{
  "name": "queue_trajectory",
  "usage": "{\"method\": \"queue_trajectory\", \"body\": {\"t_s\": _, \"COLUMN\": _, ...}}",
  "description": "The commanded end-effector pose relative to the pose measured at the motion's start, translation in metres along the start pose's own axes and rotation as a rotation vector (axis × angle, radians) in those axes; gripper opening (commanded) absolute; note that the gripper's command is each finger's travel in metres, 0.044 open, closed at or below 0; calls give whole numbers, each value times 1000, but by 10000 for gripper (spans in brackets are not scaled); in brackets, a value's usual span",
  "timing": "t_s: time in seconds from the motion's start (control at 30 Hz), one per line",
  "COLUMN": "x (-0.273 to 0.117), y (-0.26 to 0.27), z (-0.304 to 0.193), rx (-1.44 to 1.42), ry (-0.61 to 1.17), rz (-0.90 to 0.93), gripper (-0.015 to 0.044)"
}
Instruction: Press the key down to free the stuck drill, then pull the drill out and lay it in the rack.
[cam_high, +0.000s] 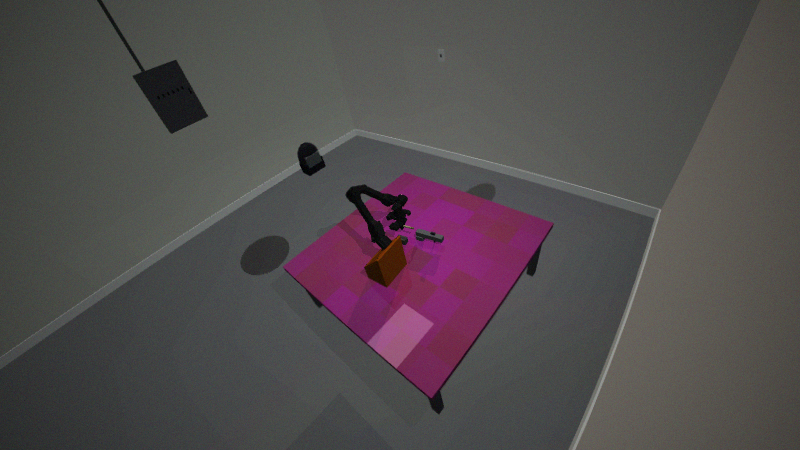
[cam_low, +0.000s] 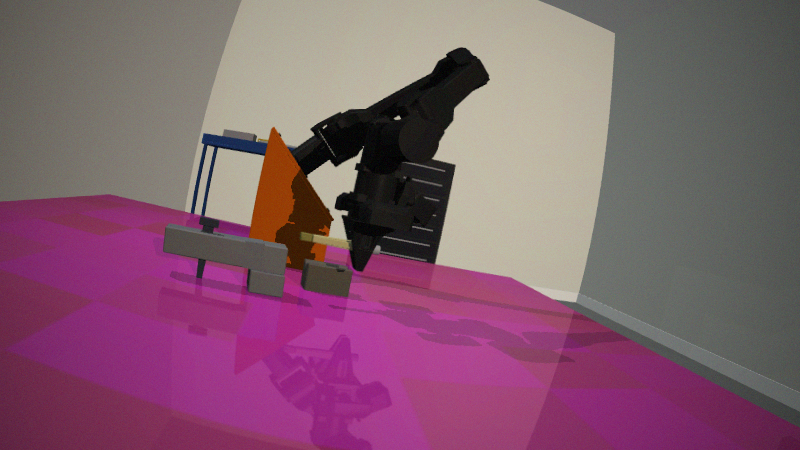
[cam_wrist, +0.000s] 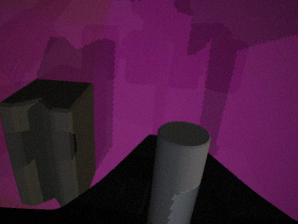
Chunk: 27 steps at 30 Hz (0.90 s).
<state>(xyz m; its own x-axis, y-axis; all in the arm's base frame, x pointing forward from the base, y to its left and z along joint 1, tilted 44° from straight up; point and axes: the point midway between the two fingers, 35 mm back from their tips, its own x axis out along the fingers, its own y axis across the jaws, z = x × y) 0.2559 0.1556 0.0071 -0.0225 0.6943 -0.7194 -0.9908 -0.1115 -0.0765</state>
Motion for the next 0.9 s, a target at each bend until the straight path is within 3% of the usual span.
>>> {"method": "queue_trajectory", "body": {"t_s": 0.0, "x": -3, "y": -2, "z": 1, "rx": -5, "ry": -5, "rz": -6, "gripper": 0}}
{"method": "queue_trajectory", "body": {"t_s": 0.87, "x": -8, "y": -4, "z": 3, "rx": -6, "ry": -5, "rz": -6, "gripper": 0}}
